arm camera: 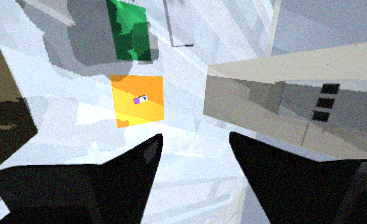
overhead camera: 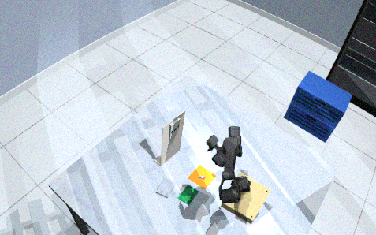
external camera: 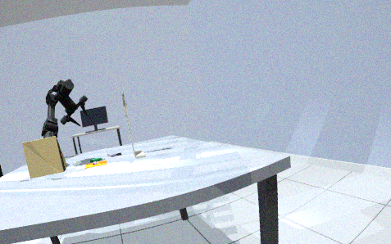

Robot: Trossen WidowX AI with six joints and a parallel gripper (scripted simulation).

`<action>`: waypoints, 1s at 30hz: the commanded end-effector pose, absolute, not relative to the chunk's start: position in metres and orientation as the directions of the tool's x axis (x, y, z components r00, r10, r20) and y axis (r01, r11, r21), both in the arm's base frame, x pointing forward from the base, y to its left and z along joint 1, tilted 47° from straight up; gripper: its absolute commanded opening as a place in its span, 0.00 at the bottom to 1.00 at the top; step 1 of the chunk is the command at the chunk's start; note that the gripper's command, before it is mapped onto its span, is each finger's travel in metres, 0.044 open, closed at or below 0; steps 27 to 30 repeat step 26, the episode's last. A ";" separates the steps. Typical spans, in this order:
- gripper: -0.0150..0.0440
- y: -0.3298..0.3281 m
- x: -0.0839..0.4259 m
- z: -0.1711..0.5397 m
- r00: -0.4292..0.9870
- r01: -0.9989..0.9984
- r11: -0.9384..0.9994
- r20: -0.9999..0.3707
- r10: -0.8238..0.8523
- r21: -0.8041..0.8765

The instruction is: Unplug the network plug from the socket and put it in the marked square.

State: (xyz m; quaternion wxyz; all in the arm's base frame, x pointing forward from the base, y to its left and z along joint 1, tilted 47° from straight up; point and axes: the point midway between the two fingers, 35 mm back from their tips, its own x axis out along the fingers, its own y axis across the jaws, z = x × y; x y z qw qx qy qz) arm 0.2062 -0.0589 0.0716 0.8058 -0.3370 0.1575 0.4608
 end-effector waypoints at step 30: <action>1.00 -0.060 0.207 0.073 0.525 -0.849 0.341 -0.567 0.635 -0.404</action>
